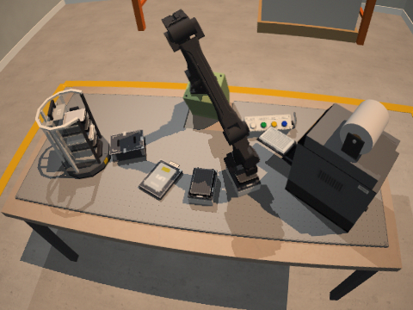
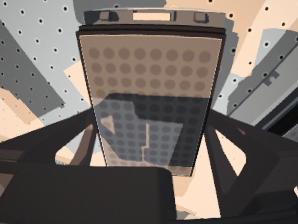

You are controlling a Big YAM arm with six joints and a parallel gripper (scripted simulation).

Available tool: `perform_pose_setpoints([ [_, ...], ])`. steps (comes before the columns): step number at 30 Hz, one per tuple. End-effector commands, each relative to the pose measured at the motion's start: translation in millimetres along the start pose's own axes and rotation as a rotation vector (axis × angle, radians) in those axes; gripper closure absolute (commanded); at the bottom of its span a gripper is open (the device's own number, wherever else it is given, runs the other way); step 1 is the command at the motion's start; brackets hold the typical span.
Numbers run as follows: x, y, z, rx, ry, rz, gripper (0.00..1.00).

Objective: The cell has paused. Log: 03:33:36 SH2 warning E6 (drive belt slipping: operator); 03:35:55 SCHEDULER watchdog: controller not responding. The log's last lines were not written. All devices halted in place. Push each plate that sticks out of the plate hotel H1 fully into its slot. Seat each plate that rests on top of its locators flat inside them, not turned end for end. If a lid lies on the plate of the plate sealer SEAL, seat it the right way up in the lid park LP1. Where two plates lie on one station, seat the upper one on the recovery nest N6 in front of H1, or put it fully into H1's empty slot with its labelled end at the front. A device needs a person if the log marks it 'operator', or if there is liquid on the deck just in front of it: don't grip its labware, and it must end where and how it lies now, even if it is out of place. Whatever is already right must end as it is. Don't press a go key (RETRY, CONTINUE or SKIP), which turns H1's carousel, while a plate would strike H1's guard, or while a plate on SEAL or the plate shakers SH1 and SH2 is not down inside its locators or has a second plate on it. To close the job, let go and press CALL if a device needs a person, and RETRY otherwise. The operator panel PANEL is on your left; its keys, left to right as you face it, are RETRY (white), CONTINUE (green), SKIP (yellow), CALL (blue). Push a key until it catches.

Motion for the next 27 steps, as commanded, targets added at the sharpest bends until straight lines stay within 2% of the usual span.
perform_pose_setpoints([
  [1,-0.3,-5.7,1.9,-0.002,0.0,0.003,0.16],
  [27,-2.9,-10.6,0.3,0.001,-0.002,0.001,0.16],
])
Point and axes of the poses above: the point where the finger pads meet when closed, its own y axis back along the fingers, its own x axis across the jaws, z = x × y, the point moved 9 cm from there along y, back along the fingers, and after that the axes turned 5 degrees about -y, right-handed, at the moved point
